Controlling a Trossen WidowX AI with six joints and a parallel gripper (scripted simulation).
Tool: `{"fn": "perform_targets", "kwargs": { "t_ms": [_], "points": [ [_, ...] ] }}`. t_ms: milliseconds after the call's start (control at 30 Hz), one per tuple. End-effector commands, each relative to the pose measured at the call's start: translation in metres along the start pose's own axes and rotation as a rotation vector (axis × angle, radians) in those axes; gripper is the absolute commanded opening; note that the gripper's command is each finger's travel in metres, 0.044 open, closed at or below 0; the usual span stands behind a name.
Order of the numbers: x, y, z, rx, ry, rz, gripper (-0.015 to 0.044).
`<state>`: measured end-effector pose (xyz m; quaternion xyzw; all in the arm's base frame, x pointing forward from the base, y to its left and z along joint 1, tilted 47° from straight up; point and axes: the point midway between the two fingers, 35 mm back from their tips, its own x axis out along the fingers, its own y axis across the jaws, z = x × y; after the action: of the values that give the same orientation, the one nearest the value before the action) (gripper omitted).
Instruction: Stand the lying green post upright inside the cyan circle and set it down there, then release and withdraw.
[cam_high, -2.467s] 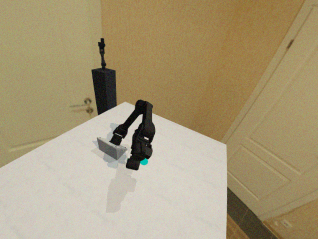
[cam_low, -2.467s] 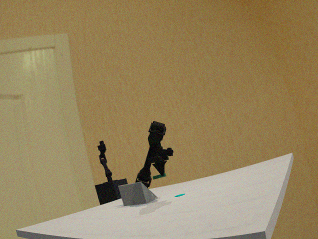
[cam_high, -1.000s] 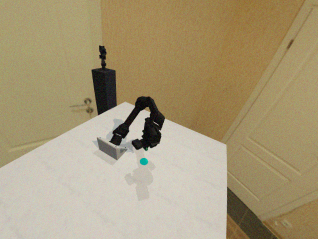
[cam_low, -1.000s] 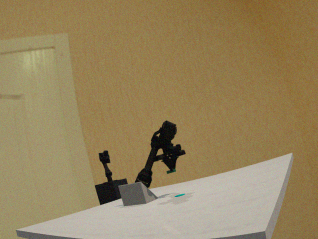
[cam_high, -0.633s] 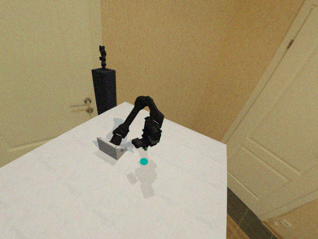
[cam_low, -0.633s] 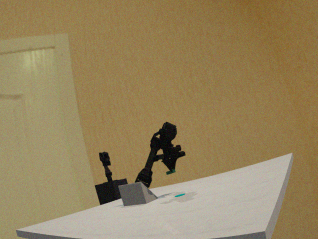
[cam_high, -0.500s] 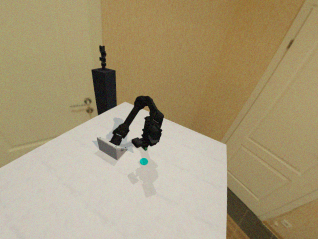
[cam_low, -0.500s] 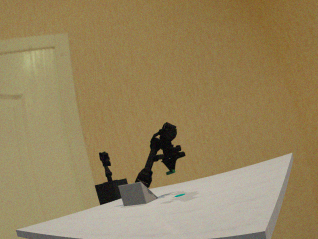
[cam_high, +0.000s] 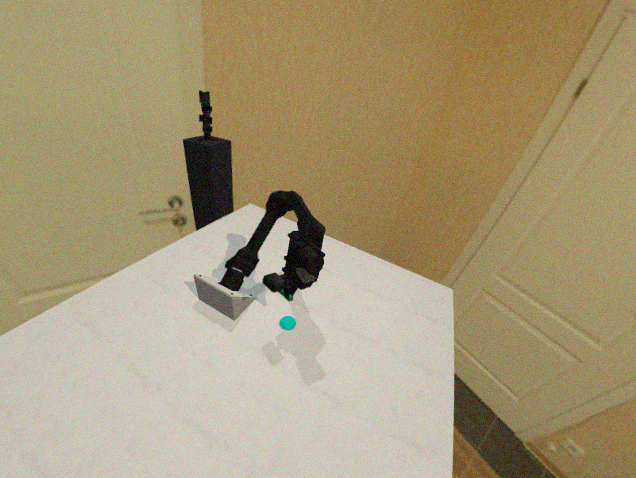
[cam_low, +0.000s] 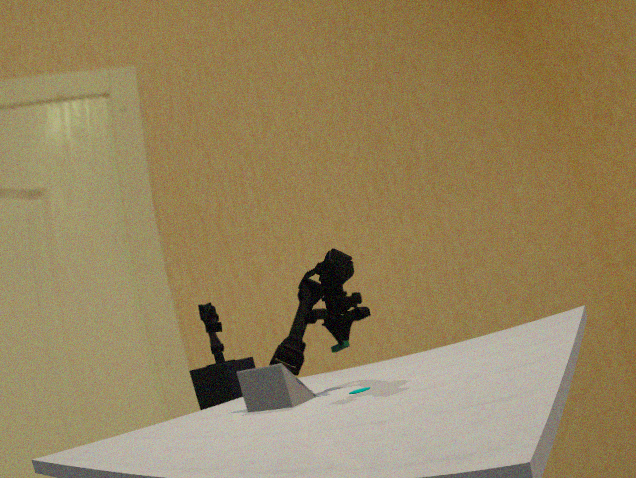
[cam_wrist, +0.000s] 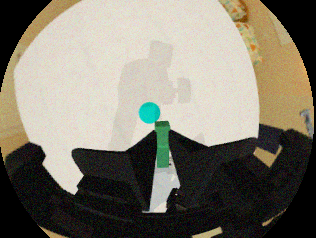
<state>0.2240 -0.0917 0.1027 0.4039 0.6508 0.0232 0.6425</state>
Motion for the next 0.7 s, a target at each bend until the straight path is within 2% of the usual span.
{"fn": "perform_targets", "kwargs": {
  "t_ms": [0,667],
  "points": [
    [0.0018,-0.0005,-0.0029,0.006,-0.010,-0.016,0.0023],
    [0.0053,-0.0003,-0.0102,0.002,-0.104,-0.094,0.0023]
  ]
}}
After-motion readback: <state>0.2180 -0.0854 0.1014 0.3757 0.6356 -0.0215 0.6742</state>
